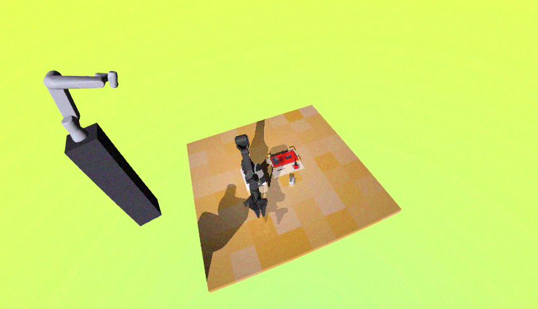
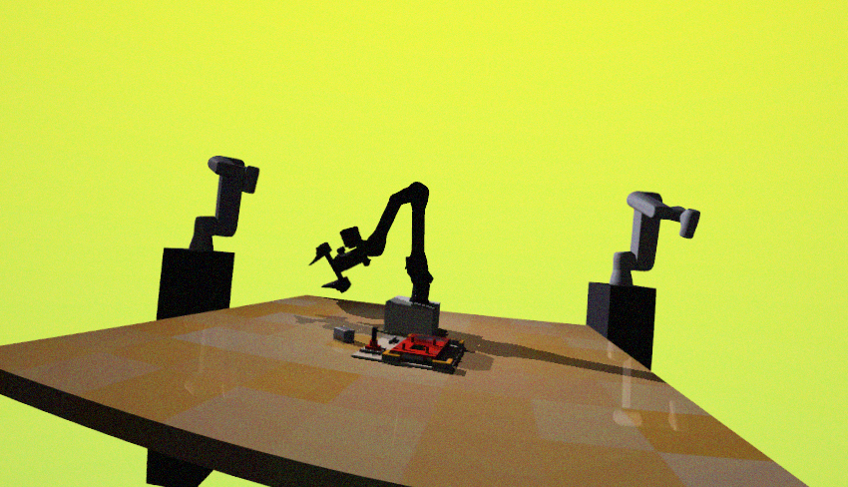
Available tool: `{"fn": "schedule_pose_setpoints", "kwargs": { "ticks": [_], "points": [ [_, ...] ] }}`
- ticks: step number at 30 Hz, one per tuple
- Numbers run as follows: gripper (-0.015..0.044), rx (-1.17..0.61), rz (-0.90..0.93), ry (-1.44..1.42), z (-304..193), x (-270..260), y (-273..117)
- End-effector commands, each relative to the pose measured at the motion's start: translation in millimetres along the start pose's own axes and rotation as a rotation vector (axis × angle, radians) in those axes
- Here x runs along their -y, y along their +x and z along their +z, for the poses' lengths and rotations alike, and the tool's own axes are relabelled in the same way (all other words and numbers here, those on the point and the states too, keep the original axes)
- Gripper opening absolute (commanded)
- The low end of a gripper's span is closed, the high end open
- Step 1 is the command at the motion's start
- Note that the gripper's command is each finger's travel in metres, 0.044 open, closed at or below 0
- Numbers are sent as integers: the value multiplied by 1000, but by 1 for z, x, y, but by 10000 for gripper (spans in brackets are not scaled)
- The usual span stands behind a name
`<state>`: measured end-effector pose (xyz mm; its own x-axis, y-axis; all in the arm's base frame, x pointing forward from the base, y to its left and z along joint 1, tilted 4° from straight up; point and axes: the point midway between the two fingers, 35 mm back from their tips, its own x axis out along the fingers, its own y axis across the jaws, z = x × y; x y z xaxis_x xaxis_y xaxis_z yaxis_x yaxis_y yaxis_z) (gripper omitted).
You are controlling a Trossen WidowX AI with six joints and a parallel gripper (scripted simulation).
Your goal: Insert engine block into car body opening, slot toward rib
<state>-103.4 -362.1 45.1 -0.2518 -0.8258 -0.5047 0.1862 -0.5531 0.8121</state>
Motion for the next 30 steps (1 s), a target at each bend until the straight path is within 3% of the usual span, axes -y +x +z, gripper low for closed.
{"fn": "schedule_pose_setpoints", "kwargs": {
  "ticks": [1,21,30],
  "points": [
    [440,-48,-19,-110,-15,-2,3],
    [440,-296,-45,-710,-93,-12,2],
    [440,-369,-39,-855,-122,-13,-6]
  ]
}}
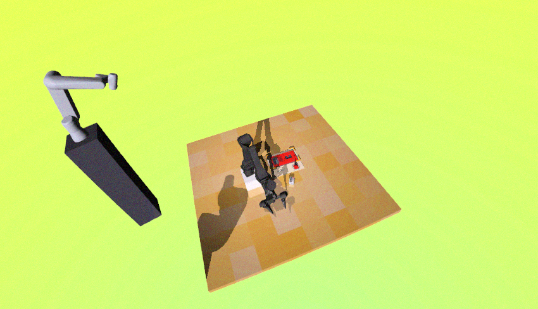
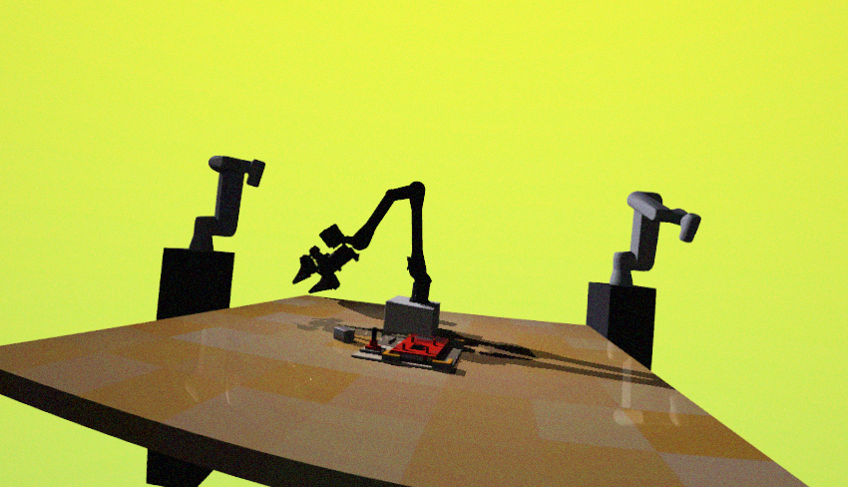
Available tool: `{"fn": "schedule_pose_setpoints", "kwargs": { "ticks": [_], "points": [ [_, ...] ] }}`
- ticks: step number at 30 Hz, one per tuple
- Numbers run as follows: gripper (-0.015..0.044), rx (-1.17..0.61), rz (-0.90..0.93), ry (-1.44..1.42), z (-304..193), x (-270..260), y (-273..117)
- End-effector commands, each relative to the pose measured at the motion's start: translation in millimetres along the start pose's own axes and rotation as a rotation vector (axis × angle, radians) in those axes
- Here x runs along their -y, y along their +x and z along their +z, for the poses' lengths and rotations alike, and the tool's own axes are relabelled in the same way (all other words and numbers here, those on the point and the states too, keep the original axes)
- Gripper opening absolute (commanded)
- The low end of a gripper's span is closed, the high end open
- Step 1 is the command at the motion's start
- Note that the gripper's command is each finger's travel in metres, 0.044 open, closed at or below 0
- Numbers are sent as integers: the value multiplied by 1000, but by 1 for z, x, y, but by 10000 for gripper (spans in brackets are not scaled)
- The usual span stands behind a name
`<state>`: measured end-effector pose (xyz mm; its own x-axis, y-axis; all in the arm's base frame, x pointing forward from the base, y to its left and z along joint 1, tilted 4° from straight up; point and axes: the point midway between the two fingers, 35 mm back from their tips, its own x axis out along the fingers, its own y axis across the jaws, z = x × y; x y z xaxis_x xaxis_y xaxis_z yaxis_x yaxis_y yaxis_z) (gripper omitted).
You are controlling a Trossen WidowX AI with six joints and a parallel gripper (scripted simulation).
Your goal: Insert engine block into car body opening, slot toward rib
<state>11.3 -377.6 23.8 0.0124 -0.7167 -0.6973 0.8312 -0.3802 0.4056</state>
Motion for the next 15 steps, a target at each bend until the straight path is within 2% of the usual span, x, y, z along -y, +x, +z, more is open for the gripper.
{"fn": "schedule_pose_setpoints", "kwargs": {
  "ticks": [1,15],
  "points": [
    [440,-21,-2,-65,-5,-6,1],
    [440,-172,45,-496,-42,-42,-3]
  ]
}}
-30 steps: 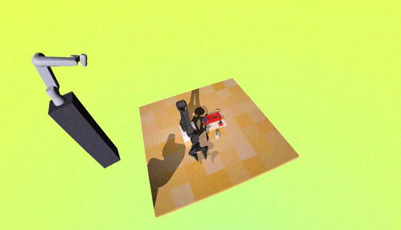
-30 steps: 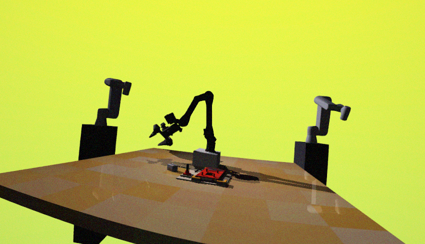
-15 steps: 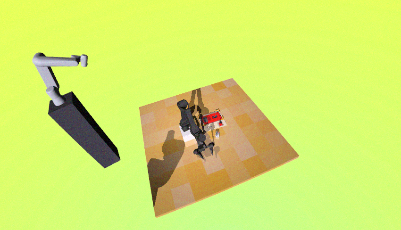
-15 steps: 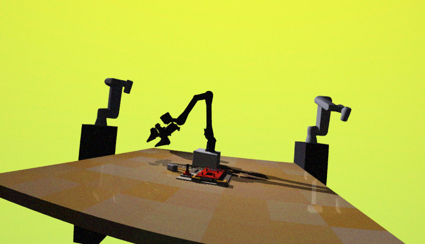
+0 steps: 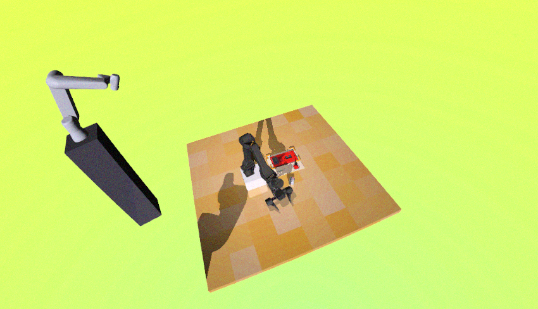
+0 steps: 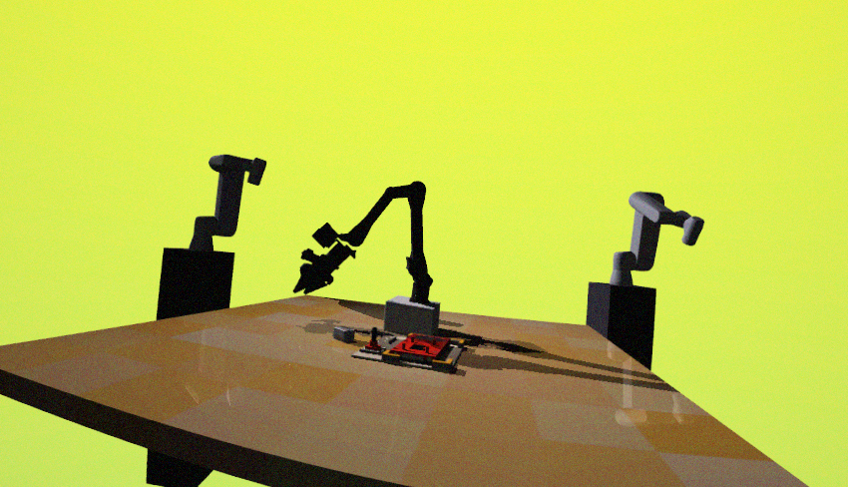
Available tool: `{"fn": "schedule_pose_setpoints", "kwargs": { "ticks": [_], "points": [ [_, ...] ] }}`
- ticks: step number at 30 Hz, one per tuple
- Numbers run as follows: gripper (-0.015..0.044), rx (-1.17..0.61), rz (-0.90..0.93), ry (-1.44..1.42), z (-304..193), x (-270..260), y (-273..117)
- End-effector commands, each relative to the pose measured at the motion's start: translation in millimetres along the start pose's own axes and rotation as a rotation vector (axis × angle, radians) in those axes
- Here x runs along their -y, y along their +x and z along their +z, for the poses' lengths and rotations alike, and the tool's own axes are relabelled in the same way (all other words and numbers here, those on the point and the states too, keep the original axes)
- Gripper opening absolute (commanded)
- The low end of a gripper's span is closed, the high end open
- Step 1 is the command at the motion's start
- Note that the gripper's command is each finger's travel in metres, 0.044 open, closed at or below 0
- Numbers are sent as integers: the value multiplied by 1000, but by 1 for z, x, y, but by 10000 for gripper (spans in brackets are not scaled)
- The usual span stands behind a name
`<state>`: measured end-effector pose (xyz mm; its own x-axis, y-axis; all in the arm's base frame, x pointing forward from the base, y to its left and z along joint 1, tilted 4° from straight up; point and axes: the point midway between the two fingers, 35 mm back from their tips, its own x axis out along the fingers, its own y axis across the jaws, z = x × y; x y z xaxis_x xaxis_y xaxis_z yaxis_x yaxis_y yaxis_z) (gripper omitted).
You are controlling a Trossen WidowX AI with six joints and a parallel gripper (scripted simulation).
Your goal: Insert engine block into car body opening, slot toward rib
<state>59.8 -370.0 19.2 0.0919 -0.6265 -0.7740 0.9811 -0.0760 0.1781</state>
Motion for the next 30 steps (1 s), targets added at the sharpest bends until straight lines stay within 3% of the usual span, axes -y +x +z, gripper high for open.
{"fn": "schedule_pose_setpoints", "kwargs": {
  "ticks": [1,30],
  "points": [
    [440,-40,20,-118,-6,-13,0],
    [440,-276,235,-1036,-60,-101,-24]
  ]
}}
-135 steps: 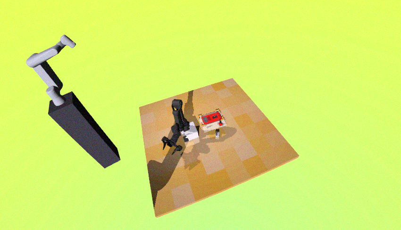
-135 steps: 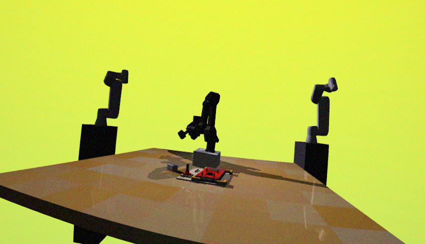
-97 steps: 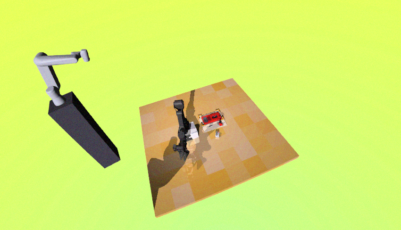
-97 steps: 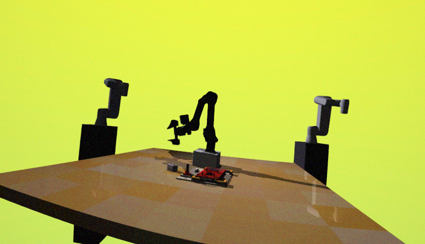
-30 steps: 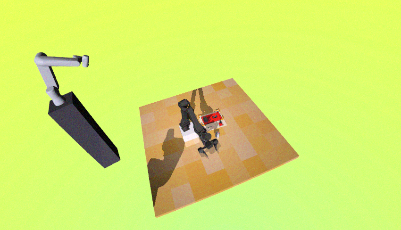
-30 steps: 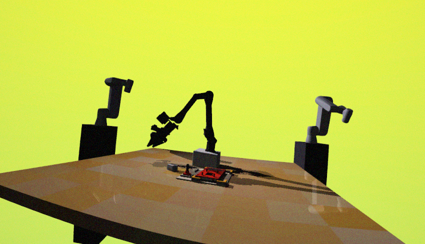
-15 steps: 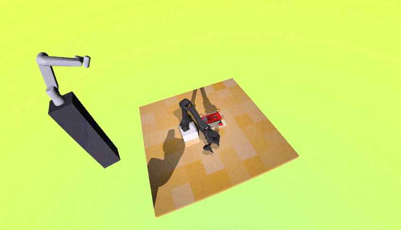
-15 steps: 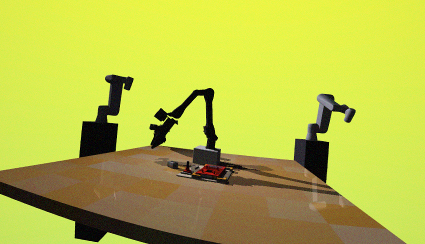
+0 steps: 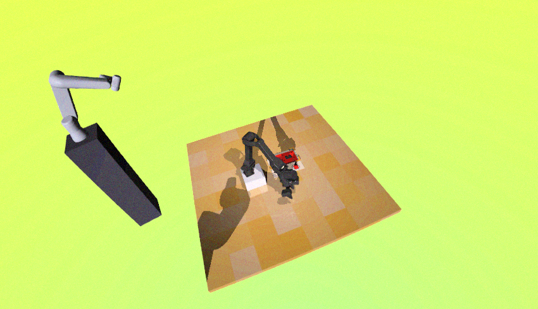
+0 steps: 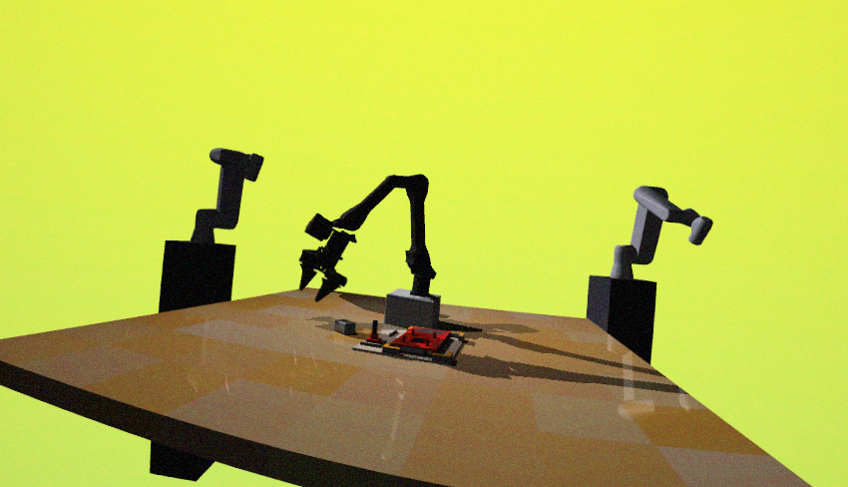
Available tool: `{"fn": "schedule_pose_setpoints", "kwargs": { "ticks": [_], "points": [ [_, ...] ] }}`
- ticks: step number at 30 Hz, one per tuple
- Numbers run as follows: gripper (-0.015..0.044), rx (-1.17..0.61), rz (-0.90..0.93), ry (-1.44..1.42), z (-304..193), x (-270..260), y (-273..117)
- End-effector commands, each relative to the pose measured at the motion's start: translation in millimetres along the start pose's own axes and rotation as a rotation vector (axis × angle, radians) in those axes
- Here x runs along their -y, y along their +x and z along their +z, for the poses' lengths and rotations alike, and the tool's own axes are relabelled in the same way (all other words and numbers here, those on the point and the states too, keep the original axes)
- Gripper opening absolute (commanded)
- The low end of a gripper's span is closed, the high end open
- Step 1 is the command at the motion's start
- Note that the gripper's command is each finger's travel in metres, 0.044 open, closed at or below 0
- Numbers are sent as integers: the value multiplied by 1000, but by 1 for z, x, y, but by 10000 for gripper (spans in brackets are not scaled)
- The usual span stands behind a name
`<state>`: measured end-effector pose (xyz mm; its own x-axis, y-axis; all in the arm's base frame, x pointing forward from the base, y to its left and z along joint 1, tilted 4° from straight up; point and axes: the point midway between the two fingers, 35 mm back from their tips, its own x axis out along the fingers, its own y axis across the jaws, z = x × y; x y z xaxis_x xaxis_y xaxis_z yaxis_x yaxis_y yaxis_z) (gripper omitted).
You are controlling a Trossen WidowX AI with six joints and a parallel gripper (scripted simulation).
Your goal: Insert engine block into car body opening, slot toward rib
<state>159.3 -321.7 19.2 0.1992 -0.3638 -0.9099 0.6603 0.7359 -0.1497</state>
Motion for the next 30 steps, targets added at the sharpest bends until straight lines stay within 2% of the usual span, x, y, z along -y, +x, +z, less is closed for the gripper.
{"fn": "schedule_pose_setpoints", "kwargs": {
  "ticks": [1,30],
  "points": [
    [440,-22,34,-120,3,-12,-1],
    [440,-121,310,-1067,10,-104,-32]
  ]
}}
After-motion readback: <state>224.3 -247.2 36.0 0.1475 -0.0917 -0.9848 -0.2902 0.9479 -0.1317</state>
